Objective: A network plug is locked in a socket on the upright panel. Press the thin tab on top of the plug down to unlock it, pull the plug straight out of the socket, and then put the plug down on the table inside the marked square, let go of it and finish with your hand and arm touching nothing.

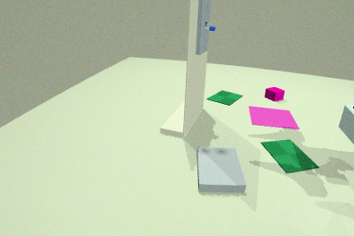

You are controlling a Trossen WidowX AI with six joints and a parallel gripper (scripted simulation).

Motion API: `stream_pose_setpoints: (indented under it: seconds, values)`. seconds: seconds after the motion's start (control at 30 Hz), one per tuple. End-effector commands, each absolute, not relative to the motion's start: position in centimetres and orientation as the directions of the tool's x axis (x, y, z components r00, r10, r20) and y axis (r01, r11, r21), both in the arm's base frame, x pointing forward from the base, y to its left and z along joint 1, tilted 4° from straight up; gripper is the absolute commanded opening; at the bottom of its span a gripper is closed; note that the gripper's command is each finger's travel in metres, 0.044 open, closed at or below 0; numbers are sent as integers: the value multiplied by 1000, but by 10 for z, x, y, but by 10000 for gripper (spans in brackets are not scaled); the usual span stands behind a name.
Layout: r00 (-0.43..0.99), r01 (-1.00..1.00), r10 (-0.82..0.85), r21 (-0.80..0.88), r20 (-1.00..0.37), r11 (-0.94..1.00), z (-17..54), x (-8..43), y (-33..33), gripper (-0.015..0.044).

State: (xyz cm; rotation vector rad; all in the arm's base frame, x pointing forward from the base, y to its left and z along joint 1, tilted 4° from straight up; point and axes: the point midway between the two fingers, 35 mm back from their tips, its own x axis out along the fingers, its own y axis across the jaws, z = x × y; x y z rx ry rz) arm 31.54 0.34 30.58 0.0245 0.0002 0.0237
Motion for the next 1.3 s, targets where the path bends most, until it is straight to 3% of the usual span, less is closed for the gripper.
stream_pose_setpoints:
  seconds: [0.0, 0.3, 0.83, 1.27]
  values:
    - [1000, -24, 24, 30, 0, 999, 305, 315, 3, 374]
    - [998, -55, 57, 313, 3, 948, 282, 304, 9, 156]
    - [993, -81, 118, 765, 7, 639, 236, 281, 19, 156]
    - [986, -52, 167, 969, 11, 243, 197, 263, 27, 156]
